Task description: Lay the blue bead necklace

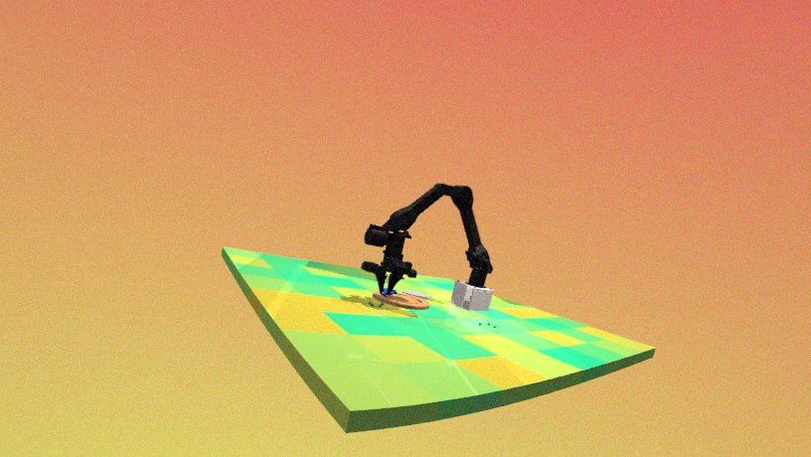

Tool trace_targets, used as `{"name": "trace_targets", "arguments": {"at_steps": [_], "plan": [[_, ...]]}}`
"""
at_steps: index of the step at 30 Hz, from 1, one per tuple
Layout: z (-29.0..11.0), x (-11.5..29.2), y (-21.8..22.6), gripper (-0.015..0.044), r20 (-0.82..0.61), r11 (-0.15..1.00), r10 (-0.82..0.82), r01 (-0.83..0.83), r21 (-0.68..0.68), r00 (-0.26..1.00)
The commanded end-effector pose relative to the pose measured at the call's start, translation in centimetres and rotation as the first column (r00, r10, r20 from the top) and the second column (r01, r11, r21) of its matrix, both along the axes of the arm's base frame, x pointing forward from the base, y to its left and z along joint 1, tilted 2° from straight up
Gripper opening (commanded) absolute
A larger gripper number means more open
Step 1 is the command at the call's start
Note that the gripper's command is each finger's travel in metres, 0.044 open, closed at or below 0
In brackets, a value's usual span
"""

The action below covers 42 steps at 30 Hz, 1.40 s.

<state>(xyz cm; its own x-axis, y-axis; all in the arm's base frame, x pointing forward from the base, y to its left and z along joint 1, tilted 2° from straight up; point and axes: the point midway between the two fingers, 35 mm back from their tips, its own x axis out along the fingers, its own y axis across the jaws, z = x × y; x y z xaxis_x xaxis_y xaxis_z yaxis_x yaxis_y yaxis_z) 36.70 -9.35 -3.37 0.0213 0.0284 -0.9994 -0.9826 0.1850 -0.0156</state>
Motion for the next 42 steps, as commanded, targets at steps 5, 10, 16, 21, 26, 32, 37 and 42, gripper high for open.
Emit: {"name": "trace_targets", "arguments": {"at_steps": [5, 10, 16, 21, 26, 32, 37, 42], "plan": [[0.04, 0.02, -0.01, 0.0002, 0.001, 1.0, 0.0, 0.0, 0.0, 1.0], [0.04, 0.02, -0.01, 0.0, 0.001, 1.0, 0.0, 0.0, 0.0, 1.0], [0.04, 0.02, -0.01, 0.0, 0.001, 1.0, 0.0, 0.0, 0.0, 1.0], [0.04, 0.02, -0.01, 0.0, 0.001, 1.0, 0.0, 0.0, 0.0, 1.0], [0.04, 0.02, -0.01, 0.0, 0.001, 1.0, 0.0, 0.0, 0.0, 1.0], [0.04, 0.02, -0.01, 0.0, 0.001, 1.0, 0.0, 0.0, 0.0, 1.0], [0.04, 0.02, -0.01, 0.0, 0.001, 1.0, 0.0, 0.0, 0.0, 1.0], [0.41, 0.01, -0.01, 0.0, 0.001, 1.0, 0.002, -0.002, 0.0, 1.0]]}}
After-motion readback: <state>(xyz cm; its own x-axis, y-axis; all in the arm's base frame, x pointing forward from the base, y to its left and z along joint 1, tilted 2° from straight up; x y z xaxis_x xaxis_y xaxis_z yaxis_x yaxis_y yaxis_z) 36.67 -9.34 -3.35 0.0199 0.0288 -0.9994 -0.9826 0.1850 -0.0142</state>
